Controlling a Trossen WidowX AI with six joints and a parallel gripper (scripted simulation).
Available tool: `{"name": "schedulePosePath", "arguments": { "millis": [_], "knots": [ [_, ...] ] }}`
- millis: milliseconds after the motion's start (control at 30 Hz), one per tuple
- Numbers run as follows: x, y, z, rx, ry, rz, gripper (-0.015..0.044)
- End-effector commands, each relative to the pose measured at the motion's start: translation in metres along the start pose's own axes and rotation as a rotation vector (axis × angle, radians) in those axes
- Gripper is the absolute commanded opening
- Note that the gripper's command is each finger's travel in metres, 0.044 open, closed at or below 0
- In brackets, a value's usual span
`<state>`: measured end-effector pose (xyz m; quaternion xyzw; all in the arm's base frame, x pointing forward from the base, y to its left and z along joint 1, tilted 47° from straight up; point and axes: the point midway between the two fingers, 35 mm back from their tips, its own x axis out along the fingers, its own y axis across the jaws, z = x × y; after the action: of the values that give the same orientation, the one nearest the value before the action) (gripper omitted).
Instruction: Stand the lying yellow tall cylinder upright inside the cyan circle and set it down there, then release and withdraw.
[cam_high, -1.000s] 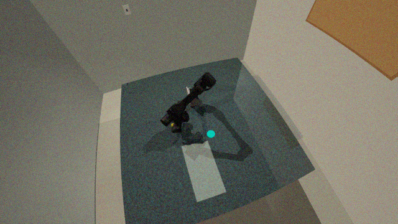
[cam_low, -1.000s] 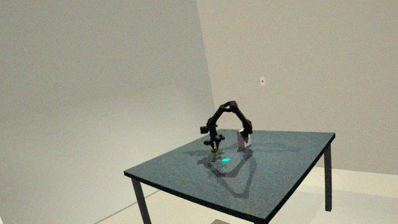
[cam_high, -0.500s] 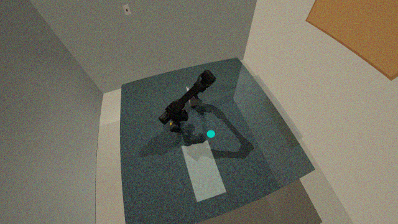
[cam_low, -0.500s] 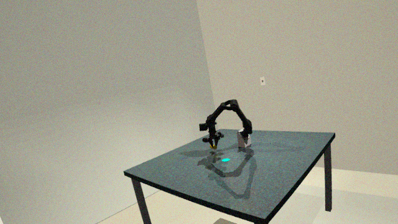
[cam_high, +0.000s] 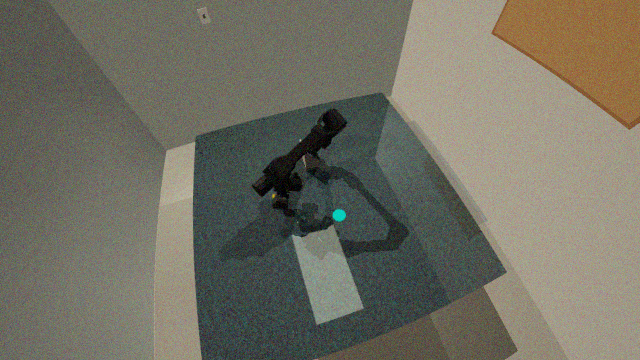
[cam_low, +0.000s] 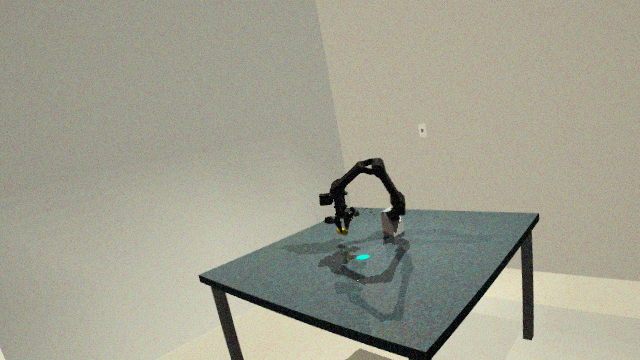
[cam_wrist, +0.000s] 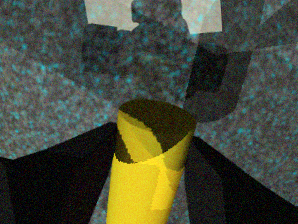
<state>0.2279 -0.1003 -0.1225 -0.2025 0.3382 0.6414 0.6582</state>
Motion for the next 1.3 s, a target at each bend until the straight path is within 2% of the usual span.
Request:
{"name": "schedulePosePath", "arguments": {
  "millis": [0,933,1267],
  "knots": [
    [-0.01,-0.002,0.0,-0.011,0.01,-0.003,0.0105],
    [-0.06,0.005,0.004,-0.022,-0.001,0.015,0.0105],
    [-0.066,-0.011,0.026,0.174,0.013,0.012,0.0105]
  ]
}}
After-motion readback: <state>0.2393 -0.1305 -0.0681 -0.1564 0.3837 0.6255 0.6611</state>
